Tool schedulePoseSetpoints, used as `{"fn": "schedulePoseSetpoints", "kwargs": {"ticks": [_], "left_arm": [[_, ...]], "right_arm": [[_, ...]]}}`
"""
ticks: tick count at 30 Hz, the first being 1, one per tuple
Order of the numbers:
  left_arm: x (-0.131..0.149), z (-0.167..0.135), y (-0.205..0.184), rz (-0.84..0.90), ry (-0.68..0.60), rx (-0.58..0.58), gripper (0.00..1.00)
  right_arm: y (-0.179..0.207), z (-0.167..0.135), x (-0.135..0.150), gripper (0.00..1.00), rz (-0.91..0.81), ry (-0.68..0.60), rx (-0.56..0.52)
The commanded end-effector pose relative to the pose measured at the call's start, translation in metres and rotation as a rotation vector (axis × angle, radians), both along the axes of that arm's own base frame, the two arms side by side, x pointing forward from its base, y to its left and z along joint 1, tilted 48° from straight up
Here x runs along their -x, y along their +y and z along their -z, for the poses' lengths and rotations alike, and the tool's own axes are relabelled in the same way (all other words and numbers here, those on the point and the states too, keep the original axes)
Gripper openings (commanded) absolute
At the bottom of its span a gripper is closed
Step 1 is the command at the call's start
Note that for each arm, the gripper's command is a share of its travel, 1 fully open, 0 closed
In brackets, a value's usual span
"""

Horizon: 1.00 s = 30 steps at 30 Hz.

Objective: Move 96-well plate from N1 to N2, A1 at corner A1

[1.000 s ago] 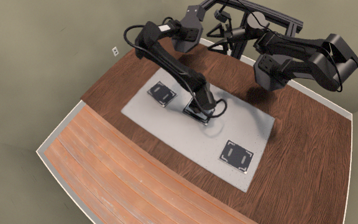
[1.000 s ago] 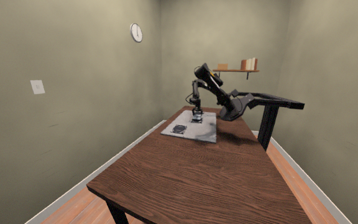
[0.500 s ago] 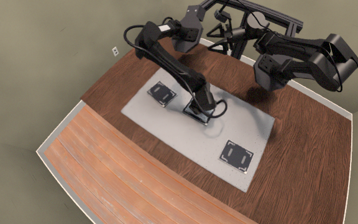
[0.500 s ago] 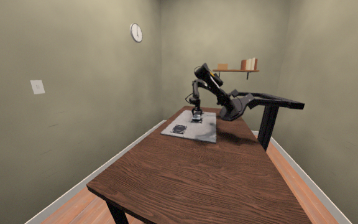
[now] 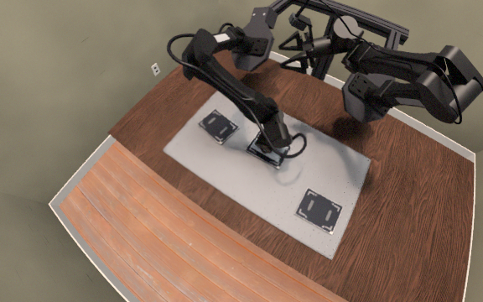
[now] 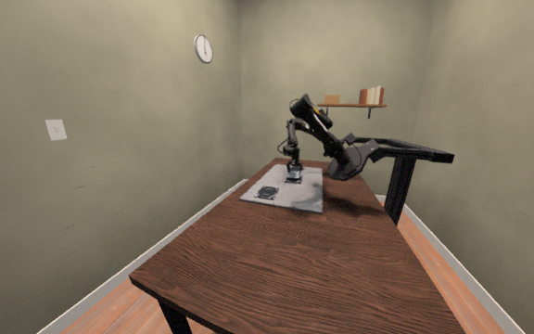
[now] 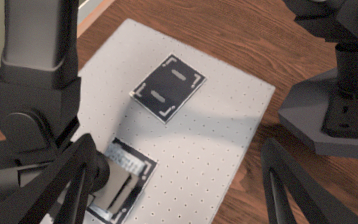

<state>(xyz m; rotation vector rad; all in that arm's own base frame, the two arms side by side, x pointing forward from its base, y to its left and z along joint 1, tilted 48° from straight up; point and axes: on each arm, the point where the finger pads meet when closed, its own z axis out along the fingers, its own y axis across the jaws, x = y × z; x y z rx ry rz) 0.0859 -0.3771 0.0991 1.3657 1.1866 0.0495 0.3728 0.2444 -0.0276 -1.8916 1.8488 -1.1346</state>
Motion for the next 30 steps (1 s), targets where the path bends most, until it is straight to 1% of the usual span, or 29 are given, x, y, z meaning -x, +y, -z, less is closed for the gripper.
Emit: {"fn": "schedulePoseSetpoints", "kwargs": {"ticks": [1,2,4,12,20,23,29,30], "left_arm": [[0.006,-0.003,-0.002,0.017,0.002,0.016,1.00],[0.006,-0.003,-0.002,0.017,0.002,0.016,1.00],[0.006,-0.003,-0.002,0.017,0.002,0.016,1.00],[0.006,-0.003,-0.002,0.017,0.002,0.016,1.00],[0.006,-0.003,-0.002,0.017,0.002,0.016,1.00],[0.006,-0.003,-0.002,0.017,0.002,0.016,1.00],[0.006,-0.003,-0.002,0.017,0.002,0.016,1.00],[0.006,-0.003,-0.002,0.017,0.002,0.016,1.00]], "right_arm": [[-0.002,0.012,0.009,0.78,-0.019,0.030,0.020],[0.002,0.001,0.003,0.78,-0.011,0.004,0.003],[0.005,-0.004,0.000,0.78,-0.007,0.002,0.000],[0.009,0.006,-0.006,0.78,-0.023,0.000,-0.014],[0.000,0.021,-0.021,0.78,-0.017,0.012,-0.003],[-0.007,0.027,-0.022,0.78,-0.013,0.022,0.007],[-0.007,0.027,-0.026,0.78,-0.001,0.015,-0.004],[-0.008,0.023,-0.019,0.78,-0.005,0.019,0.013]]}}
